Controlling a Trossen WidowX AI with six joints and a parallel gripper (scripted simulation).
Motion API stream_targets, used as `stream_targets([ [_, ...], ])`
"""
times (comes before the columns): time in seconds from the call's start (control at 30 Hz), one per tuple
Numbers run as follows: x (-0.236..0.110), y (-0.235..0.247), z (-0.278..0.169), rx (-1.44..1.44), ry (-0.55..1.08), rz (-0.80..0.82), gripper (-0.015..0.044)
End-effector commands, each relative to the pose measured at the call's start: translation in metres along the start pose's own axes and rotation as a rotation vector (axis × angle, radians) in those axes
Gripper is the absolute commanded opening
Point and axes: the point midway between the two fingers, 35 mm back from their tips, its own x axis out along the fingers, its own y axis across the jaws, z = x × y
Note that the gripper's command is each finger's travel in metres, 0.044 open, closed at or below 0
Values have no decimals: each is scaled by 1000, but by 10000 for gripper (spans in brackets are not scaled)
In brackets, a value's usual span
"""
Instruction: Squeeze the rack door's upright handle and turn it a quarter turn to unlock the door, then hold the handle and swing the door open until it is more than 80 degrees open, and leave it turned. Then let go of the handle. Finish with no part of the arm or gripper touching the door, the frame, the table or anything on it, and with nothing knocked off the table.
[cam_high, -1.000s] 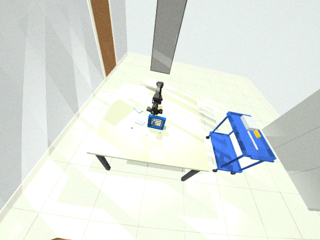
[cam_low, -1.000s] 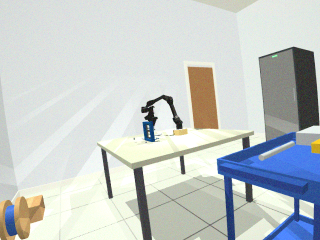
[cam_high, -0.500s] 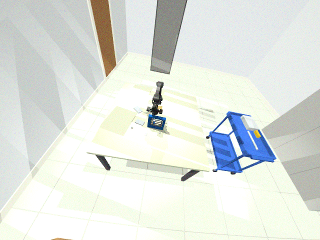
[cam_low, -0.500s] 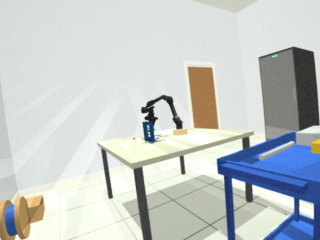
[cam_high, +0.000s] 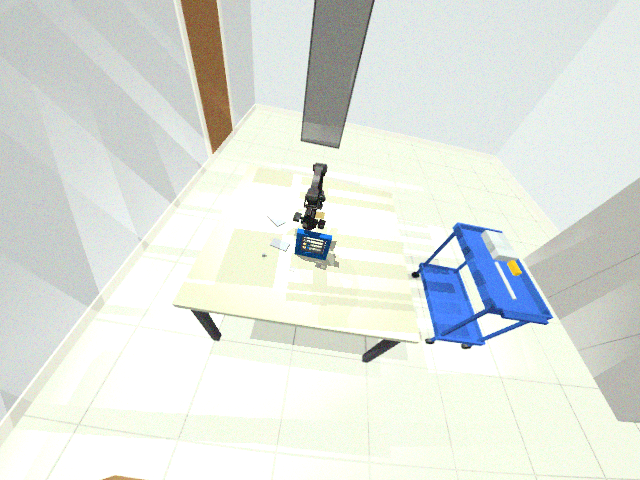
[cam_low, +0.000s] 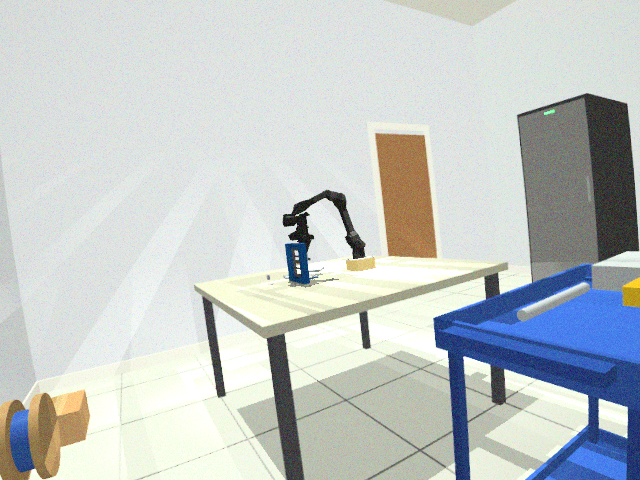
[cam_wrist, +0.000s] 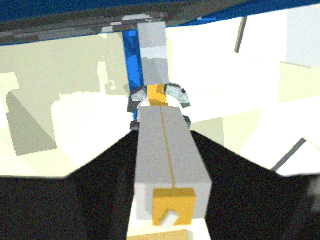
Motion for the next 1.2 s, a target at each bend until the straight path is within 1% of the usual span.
stream_targets([
  [0.0,0,0,0,152,0,-1,23],
  [1.07,0,0,0,1729,0,-1,23],
  [1.17,0,0,0,1802,0,-1,23],
])
